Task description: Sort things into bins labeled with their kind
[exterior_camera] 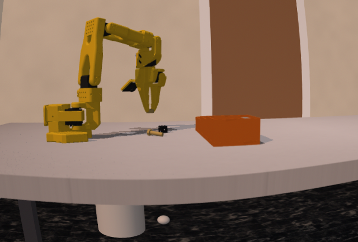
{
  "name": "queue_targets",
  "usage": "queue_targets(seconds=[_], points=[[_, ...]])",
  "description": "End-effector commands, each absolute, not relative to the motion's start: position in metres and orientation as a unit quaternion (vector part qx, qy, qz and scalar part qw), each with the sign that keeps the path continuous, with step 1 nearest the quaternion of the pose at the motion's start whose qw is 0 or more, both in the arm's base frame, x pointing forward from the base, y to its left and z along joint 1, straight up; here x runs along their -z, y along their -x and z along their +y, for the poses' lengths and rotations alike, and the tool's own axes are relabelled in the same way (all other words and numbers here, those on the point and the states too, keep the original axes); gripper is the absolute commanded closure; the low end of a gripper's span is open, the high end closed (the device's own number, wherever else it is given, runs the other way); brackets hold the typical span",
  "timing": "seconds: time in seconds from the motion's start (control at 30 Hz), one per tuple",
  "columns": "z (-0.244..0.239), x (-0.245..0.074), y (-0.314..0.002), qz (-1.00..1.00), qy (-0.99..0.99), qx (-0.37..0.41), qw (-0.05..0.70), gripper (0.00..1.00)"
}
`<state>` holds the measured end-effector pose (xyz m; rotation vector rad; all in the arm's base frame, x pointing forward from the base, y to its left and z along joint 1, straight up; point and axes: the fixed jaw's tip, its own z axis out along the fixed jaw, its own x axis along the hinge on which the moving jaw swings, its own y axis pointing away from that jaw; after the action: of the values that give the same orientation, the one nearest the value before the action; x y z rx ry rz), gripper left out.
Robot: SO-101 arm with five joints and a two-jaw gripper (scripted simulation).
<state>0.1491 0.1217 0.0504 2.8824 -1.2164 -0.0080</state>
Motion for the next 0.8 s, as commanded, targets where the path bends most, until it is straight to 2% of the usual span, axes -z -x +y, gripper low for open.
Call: queue_targets(seconds=[0.0,0.3,0.77], points=[[0.122,-0.059,-0.162,-0.361,-0.933,-0.007,-0.011,1.00],[0.117,-0.062,-0.179,-0.297,-0.955,-0.010,-0.012,1.00],[0.116,-0.063,-0.183,-0.281,-0.960,-0.012,-0.014,1.00]])
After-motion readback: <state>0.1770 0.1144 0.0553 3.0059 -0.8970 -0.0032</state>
